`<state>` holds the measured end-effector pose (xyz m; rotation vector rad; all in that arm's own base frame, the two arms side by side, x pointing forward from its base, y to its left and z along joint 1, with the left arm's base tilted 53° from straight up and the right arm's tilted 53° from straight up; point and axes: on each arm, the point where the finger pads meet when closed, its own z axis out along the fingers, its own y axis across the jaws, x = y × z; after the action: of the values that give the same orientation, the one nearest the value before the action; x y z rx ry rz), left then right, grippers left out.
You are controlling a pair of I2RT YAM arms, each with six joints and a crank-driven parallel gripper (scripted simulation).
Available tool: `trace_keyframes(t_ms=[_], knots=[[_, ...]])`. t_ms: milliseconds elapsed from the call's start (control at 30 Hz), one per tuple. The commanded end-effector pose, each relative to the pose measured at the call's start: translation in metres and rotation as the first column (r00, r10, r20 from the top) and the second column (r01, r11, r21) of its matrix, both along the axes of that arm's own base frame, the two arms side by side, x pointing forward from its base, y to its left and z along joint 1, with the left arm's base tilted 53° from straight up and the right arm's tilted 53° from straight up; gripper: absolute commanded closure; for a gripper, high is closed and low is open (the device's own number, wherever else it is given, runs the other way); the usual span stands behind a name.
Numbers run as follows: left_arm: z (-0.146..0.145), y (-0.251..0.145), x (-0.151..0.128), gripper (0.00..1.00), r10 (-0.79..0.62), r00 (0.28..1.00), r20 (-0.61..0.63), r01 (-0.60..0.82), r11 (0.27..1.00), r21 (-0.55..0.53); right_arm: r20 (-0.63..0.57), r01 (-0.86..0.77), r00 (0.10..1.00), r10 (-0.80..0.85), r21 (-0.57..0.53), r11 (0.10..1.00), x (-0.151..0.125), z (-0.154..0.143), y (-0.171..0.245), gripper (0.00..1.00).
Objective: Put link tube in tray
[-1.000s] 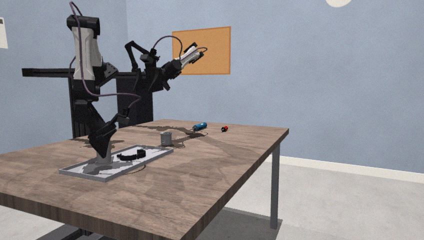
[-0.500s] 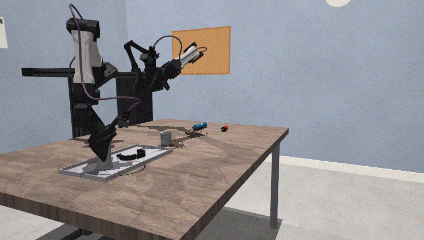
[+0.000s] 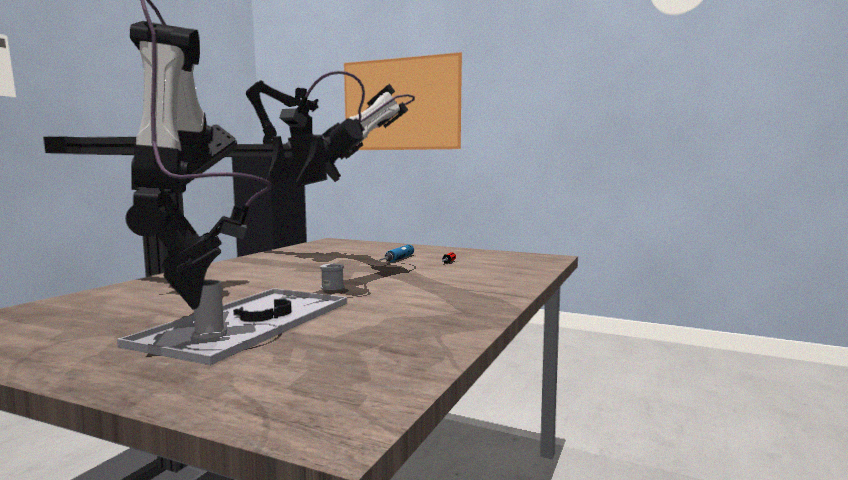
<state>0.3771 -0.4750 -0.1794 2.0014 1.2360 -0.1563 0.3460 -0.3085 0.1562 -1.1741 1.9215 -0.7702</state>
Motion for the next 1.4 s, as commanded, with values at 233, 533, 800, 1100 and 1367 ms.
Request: trace_keyframes(t_ms=[233,533,800,1100,1367], knots=[[0.022,-0.026,-0.006,0.0,-0.029,0.999,0.033,0.03,0.999,-0.044,0.052,0.019,0.998,-0.017,-0.027,0.999,-0.034,0.064,-0.002,0.19],[0.022,-0.026,-0.006,0.0,-0.029,0.999,0.033,0.03,0.999,-0.044,0.211,0.163,0.959,-0.187,0.127,0.978,-0.026,0.036,-0.03,0.19],[0.022,-0.026,-0.006,0.0,-0.029,0.999,0.033,0.03,0.999,-0.044,0.357,0.174,0.891,-0.282,0.306,0.936,-0.023,0.018,-0.024,0.19],[0.022,-0.026,-0.006,0.0,-0.029,0.999,0.033,0.03,0.999,-0.044,0.425,0.119,0.825,-0.373,0.514,0.85,-0.033,-0.014,0.006,0.19],[0.022,-0.026,-0.006,0.0,-0.029,0.999,0.033,0.03,0.999,-0.044,0.529,0.007,0.805,-0.27,0.446,0.895,-0.031,0.018,0.034,0.19]])
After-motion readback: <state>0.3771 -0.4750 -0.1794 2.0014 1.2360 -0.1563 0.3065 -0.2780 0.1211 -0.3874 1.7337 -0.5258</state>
